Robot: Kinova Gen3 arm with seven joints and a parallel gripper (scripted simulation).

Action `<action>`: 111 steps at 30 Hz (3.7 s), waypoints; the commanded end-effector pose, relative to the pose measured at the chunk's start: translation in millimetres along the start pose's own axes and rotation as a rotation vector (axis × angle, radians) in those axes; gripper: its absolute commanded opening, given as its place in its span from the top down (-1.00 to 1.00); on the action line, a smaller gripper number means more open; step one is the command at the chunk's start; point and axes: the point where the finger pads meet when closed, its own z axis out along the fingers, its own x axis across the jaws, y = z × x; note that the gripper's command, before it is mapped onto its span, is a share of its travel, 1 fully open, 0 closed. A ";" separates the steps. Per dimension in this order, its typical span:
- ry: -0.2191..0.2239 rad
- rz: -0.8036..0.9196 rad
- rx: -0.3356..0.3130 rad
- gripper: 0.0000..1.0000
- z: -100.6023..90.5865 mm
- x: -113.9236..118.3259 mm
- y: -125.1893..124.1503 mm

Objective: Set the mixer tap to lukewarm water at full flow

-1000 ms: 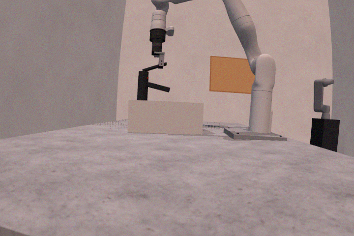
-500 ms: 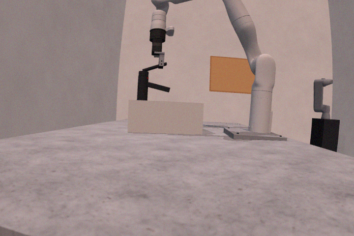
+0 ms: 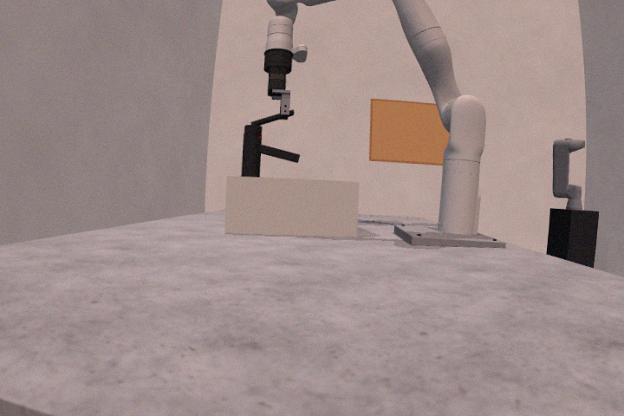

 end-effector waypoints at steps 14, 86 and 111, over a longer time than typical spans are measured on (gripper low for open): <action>-0.002 0.000 -0.005 -1.00 -33.9 -0.5 0.9; -0.002 -0.013 -0.005 1.00 -66.6 -0.8 0.5; 0.003 -0.216 -0.004 1.00 -66.2 -6.2 -2.7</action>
